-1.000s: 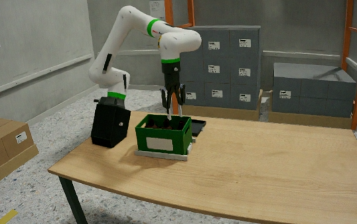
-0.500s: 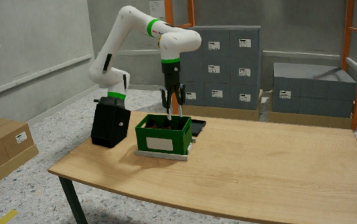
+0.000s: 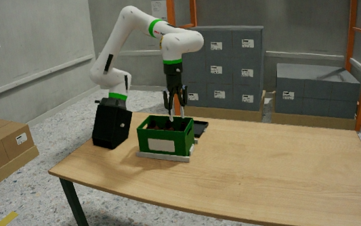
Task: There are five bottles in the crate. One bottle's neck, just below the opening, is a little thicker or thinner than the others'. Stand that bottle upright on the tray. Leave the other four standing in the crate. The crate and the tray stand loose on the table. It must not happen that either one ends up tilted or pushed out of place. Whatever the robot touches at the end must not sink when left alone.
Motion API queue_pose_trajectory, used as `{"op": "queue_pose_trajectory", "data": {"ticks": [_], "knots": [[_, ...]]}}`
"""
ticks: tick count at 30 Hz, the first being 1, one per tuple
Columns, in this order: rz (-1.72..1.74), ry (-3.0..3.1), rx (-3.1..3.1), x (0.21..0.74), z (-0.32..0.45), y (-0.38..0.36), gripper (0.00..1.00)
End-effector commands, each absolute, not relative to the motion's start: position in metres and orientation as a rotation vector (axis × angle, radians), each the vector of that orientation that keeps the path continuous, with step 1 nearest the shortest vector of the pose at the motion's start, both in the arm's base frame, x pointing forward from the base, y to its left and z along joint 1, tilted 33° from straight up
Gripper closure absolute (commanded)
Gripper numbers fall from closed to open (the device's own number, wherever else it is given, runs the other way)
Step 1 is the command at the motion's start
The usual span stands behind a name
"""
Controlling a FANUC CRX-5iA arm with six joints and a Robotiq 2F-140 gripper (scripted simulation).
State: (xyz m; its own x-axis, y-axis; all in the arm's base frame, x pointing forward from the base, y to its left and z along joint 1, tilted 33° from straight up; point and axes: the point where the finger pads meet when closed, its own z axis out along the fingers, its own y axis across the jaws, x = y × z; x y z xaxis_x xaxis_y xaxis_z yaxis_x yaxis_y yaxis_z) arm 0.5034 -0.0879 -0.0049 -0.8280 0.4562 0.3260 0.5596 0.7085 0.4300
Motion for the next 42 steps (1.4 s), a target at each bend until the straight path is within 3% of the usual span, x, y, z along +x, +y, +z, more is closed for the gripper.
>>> {"op": "queue_pose_trajectory", "data": {"ticks": [1,42], "knots": [[-0.779,-2.721,-0.818,0.504,-0.005,-0.088,0.56],[-0.78,-2.721,-0.818,0.505,-0.036,-0.068,0.56]]}}
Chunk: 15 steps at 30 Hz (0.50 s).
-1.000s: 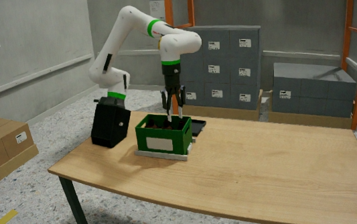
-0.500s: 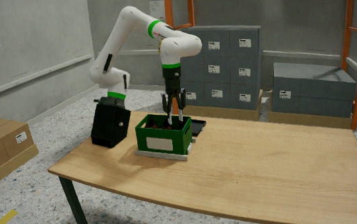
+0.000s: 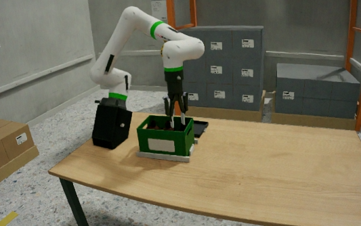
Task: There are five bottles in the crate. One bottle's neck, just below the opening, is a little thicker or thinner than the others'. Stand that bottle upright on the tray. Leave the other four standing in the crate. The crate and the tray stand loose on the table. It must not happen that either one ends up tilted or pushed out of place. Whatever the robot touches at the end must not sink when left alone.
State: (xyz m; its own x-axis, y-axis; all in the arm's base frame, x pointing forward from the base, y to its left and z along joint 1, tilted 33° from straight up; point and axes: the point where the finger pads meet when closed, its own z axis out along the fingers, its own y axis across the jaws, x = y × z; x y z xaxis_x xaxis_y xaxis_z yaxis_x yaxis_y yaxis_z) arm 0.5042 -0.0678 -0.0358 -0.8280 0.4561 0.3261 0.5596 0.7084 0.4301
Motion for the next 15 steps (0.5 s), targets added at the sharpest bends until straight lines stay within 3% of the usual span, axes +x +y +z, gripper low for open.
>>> {"op": "queue_pose_trajectory", "data": {"ticks": [1,15], "knots": [[-0.78,-2.721,-0.818,0.5047,-0.0365,-0.0677,0.56],[-0.78,-2.721,-0.818,0.5048,-0.0385,-0.0664,0.56]]}}
